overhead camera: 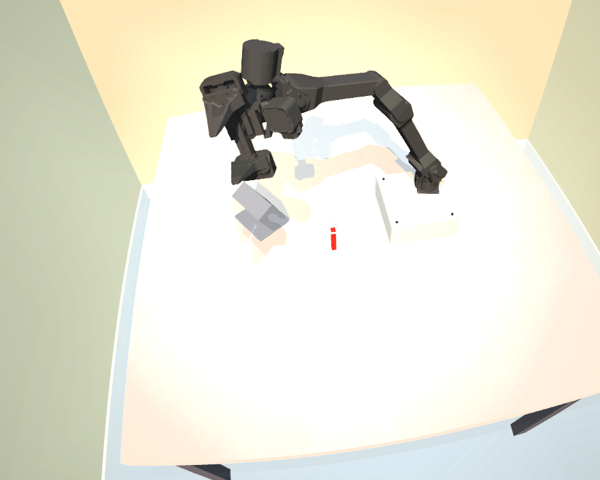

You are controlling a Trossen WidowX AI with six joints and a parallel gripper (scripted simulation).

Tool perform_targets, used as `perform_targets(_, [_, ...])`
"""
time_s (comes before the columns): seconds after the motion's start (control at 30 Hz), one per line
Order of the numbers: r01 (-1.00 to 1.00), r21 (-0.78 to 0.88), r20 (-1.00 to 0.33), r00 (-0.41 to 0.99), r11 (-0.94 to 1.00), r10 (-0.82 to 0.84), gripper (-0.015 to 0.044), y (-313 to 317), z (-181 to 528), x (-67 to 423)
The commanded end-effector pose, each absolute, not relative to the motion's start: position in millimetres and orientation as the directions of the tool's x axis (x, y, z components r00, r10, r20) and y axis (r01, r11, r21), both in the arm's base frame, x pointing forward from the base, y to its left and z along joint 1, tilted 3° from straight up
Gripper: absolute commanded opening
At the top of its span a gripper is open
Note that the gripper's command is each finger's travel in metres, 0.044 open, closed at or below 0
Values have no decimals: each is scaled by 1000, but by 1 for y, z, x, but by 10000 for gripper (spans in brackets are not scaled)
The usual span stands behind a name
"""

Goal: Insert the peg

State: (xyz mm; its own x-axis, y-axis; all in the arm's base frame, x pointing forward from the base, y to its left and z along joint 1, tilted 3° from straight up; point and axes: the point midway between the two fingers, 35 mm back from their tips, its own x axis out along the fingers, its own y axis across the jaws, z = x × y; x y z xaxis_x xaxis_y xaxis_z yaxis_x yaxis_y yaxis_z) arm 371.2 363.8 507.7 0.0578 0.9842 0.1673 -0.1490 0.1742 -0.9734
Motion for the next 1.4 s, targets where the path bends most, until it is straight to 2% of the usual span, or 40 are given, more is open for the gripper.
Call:
perform_targets(0.0, [-155,-973,166,60,173,984,426,364,507,372])
perform_targets(0.03, [-171,-970,162,66,171,985,440,364,505,373])
perform_targets(0.37, [-481,-866,56,181,138,982,440,366,461,392])
perform_targets(0.77, [-766,-622,-113,293,163,949,440,359,400,407])
perform_targets(1.07, [-891,-391,-264,347,230,900,440,350,349,410])
perform_targets(1.37, [-928,-163,-420,372,334,828,440,336,298,405])
